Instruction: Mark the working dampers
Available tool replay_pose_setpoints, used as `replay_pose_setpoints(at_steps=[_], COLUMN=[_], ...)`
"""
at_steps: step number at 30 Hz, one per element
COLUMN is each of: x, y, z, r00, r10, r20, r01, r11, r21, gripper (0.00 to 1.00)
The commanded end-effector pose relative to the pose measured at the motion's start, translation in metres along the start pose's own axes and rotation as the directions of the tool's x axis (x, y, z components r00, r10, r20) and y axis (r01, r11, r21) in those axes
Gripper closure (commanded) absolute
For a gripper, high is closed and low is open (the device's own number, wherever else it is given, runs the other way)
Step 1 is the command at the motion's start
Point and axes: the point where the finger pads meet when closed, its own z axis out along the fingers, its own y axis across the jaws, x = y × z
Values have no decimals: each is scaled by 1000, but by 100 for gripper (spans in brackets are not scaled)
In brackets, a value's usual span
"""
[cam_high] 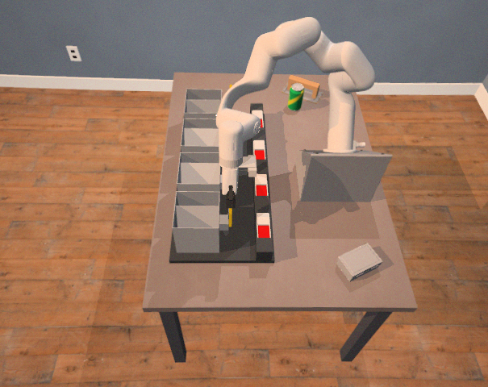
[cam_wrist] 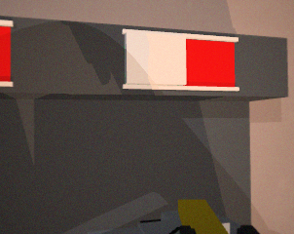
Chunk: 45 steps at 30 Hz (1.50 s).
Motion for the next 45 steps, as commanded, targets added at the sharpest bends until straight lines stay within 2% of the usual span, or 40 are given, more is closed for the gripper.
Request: replay_pose_setpoints(at_steps=[1,5,20,31,45], x=[-1,-1,-1,-1,-1], y=[3,4,16,22,25], z=[-2,-2,-1,0,1], r00=[1000,1000,1000,1000,1000], r10=[0,0,0,0,0], r20=[3,3,4,4,4], r01=[0,0,-1,-1,-1], r11=[1000,1000,989,977,970], r21=[14,26,149,211,243], gripper=[81,81,81,81,81])
